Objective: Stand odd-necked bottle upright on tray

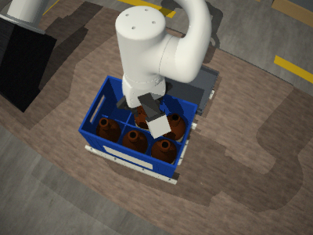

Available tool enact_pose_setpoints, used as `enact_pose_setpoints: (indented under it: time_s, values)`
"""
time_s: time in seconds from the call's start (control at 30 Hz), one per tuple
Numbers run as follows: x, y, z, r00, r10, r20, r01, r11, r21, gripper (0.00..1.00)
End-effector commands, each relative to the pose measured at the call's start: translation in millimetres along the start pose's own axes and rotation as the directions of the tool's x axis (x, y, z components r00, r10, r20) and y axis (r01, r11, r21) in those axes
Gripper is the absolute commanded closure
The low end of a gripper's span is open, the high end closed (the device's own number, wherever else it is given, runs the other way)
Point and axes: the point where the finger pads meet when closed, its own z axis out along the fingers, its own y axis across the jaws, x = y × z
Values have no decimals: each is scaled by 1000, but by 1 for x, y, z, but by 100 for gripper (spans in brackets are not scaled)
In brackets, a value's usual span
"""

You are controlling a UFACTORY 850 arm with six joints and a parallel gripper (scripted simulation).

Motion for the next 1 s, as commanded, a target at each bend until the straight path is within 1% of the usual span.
enact_pose_setpoints:
  time_s: [0.0, 0.07, 0.1, 0.97]
  values:
    - [1, 0, -1, 1000, -1, -2, 1, 1000, 0, 35]
    - [1, 0, -1, 1000, -1, -2, 1, 1000, 0, 35]
    - [1, 0, -1, 1000, -1, -2, 1, 1000, 0, 100]
    - [1, 0, -1, 1000, -1, -2, 1, 1000, 0, 100]
